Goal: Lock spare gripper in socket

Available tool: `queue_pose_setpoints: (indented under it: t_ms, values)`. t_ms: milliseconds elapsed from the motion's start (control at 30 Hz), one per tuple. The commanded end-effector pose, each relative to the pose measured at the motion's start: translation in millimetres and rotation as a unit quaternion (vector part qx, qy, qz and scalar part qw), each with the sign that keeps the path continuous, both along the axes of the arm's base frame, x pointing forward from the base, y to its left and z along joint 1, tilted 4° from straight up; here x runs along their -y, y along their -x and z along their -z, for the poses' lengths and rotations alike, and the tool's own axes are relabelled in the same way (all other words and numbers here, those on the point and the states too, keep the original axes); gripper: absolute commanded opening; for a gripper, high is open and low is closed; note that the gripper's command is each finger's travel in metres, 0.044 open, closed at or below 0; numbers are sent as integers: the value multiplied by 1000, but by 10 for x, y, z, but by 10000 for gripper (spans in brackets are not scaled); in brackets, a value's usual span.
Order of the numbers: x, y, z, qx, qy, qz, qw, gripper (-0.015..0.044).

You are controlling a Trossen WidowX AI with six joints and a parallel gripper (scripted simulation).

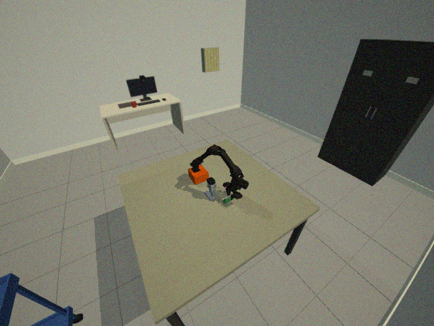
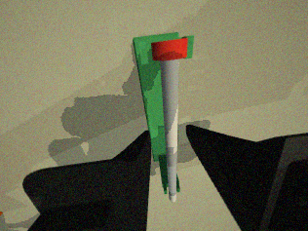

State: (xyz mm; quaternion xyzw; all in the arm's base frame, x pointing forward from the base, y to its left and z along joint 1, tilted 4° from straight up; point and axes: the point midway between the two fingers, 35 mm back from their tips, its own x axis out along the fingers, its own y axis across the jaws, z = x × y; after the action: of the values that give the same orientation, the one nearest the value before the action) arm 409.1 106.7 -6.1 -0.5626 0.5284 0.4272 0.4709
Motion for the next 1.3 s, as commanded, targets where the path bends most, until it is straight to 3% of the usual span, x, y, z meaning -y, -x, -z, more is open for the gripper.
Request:
queue_pose_setpoints:
  t_ms: [0, 100, 300, 400, 700, 1267]
  values:
    - [10, 25, 43, -4, 3, 2, 1000, 180]
    - [10, 25, 43, -4, 3, 2, 1000, 180]
    - [10, 25, 43, -4, 3, 2, 1000, 23]
    - [10, 25, 43, -4, 3, 2, 1000, 2]
    - [12, 20, -1, -4, 3, 2, 1000, 0]
    - [54, 69, -656, -4, 3, 2, 1000, 0]
